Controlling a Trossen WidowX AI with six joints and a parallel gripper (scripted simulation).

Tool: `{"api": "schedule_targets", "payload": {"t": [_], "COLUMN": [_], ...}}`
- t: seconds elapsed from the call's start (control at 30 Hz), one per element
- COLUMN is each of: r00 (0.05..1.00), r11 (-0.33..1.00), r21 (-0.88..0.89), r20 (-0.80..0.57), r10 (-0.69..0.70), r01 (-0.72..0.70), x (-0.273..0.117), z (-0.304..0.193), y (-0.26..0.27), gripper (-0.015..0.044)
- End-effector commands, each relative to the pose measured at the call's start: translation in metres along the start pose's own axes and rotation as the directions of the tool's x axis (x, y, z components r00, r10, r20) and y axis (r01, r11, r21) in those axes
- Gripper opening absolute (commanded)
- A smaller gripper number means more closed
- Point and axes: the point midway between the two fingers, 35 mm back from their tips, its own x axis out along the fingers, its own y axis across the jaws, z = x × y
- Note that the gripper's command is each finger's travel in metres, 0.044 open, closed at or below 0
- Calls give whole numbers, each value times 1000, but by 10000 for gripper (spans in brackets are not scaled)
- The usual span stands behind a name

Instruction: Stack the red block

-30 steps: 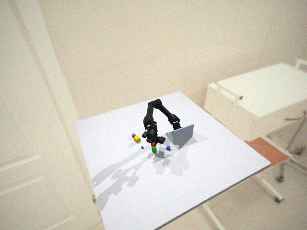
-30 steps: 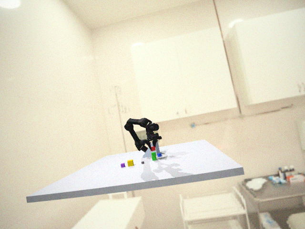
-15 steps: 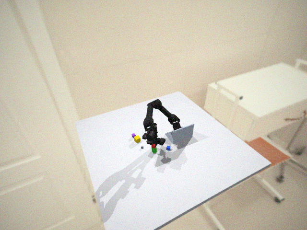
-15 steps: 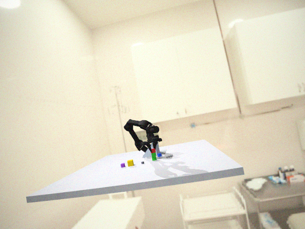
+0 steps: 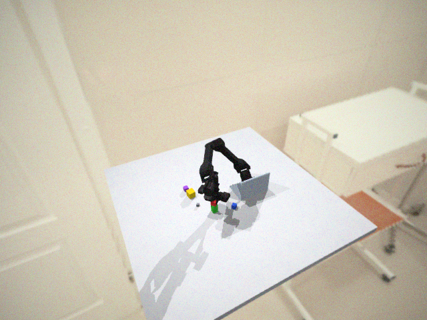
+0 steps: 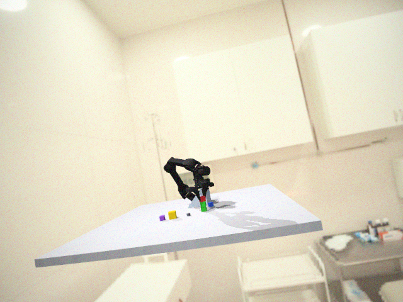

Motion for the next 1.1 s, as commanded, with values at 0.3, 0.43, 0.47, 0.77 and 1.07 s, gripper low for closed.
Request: {"api": "schedule_targets", "payload": {"t": [0.3, 0.43, 0.47, 0.77, 1.07], "r00": [1000, 1000, 1000, 1000, 1000], "r11": [1000, 1000, 1000, 1000, 1000], "r21": [0, 0, 0, 0, 0], "r20": [1, 1, 1, 1, 1], "r10": [0, 0, 0, 0, 0], "r01": [0, 0, 0, 0, 0], "x": [0, 0, 0, 0, 0], "z": [0, 0, 0, 0, 0], "y": [0, 0, 0, 0, 0], "gripper": [184, 289, 315, 440, 440]}}
